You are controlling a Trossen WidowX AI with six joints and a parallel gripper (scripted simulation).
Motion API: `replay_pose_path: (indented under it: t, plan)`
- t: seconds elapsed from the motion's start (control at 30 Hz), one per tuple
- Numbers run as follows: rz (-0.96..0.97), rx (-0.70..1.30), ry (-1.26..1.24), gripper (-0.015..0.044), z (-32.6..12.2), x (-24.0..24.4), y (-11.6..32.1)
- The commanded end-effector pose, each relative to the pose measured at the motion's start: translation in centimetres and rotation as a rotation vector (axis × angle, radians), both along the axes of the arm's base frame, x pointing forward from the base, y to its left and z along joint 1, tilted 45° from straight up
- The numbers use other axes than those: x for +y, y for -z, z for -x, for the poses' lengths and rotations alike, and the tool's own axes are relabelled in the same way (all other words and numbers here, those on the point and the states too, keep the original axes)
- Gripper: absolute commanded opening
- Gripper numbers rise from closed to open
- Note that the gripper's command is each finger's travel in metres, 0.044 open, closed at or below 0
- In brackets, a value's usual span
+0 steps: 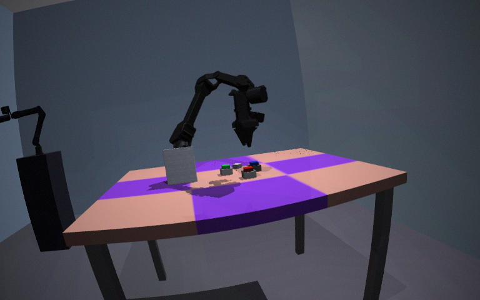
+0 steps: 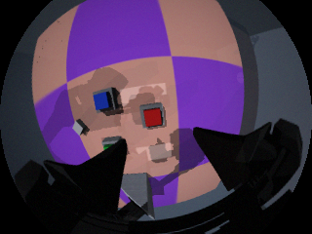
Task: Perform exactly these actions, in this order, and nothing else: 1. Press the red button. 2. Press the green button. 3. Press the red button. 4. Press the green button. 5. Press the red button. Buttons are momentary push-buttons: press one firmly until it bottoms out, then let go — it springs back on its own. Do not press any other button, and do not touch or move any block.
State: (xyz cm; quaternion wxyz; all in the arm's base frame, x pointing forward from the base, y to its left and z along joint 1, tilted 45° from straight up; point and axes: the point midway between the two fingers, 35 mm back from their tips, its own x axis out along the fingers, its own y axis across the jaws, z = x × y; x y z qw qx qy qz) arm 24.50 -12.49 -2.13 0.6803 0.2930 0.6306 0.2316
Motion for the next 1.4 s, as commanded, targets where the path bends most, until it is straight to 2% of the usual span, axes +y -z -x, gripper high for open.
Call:
replay_pose_path:
  t: [0.0,0.1,0.33,0.37,1.37]
  plan:
    - [-0.012,0.002,-0.009,0.0295,-0.4,2.5,2.3]
    - [-0.014,0.001,-0.009,0.0216,-0.4,4.2,3.9]
    - [-0.014,0.001,-0.009,0.0032,-0.4,4.2,3.9]
    - [-0.014,0.001,-0.009,0.002,-0.4,4.2,3.9]
    - [-0.016,0.001,-0.009,0.002,-0.7,6.6,6.3]
